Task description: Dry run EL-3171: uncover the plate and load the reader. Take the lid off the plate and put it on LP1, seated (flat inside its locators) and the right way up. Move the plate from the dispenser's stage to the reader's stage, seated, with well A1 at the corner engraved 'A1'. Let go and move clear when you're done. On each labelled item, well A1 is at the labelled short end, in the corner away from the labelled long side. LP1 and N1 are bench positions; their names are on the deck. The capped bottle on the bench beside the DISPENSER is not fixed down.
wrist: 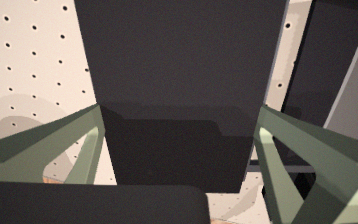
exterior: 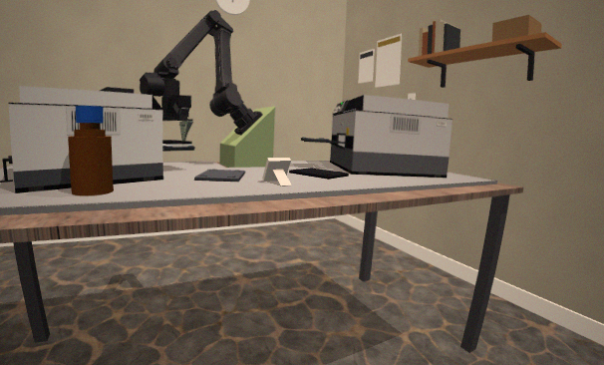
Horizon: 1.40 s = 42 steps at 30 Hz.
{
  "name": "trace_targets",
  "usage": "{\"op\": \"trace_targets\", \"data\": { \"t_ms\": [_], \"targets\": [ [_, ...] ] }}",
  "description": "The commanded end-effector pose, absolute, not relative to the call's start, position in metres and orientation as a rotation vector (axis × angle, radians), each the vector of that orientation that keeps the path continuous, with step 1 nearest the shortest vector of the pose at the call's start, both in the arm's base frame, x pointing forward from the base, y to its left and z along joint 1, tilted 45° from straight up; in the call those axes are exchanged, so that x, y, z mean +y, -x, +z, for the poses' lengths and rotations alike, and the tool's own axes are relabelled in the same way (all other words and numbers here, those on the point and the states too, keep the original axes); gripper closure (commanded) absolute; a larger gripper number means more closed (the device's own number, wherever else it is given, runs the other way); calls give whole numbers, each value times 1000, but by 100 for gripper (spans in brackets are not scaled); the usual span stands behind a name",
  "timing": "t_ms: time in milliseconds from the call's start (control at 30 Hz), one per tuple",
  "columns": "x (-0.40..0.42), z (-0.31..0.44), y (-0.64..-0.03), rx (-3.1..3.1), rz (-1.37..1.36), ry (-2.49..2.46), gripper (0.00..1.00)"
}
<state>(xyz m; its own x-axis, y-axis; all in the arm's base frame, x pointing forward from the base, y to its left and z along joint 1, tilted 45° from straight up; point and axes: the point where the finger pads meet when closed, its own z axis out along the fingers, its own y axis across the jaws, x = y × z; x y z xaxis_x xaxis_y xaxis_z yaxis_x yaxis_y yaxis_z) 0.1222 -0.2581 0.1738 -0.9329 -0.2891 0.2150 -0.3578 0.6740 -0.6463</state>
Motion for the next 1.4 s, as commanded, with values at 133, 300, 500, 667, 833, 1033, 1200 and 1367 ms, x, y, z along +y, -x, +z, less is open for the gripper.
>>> {"op": "trace_targets", "data": {
  "t_ms": [133, 300, 500, 667, 833, 1033, 1200, 1367],
  "targets": [
    [-262, 199, -128, -2787, 1177, -520, 15],
    [-261, 200, -128, -2786, 1179, -522, 15],
    [-259, 189, -127, -2797, 1133, -528, 15],
    [-256, 192, -127, -2792, 1146, -530, 15],
    [-256, 200, -127, -2792, 1175, -524, 15],
    [-264, 201, -126, -2781, 1178, -512, 15],
    [-264, 198, -125, -2782, 1166, -511, 15],
    [-258, 194, -127, -2786, 1146, -536, 15]
  ]
}}
